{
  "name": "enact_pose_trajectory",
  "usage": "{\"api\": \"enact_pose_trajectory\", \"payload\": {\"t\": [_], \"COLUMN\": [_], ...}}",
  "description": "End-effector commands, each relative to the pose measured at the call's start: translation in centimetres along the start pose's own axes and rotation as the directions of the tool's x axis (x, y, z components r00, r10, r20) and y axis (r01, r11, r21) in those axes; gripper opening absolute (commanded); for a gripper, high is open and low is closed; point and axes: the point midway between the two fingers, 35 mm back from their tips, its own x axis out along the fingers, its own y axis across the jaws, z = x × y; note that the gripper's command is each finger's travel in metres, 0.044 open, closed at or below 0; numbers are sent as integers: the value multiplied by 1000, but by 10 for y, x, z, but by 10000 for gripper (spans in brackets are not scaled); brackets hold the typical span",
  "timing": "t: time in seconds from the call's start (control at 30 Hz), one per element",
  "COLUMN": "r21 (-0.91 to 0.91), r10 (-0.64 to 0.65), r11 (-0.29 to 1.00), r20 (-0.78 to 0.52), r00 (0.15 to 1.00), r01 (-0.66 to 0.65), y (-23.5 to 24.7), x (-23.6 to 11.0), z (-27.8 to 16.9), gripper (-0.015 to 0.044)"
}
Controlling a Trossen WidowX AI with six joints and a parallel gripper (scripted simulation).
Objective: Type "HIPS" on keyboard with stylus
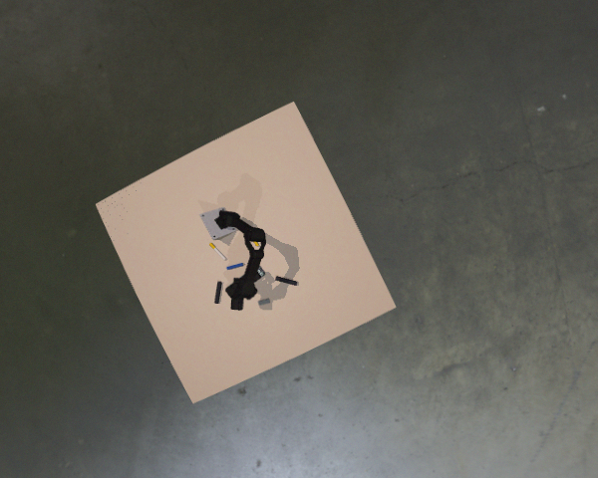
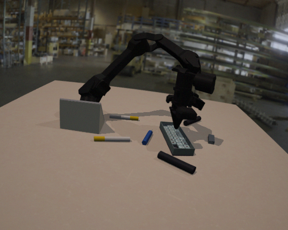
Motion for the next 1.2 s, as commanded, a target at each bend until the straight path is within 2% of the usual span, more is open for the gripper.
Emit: {"api": "enact_pose_trajectory", "payload": {"t": [0.0, 0.3, 0.47, 0.53, 0.93, 1.17], "r21": [-10, -10, -11, -12, -12, -10], "r10": [0, 0, -4, -4, -4, -3], "r11": [1000, 1000, 1000, 1000, 1000, 1000], "r20": [-3, -3, -3, -2, -2, -4], "r00": [1000, 1000, 1000, 1000, 1000, 1000], "r01": [0, 0, 4, 4, 4, 3], "y": [-12, -14, -73, -82, -81, -54], "x": [1, 1, 0, 0, 0, 0], "z": [0, 0, 2, 1, 0, -33], "gripper": [0, 0, 0, 0, 0, 0]}}
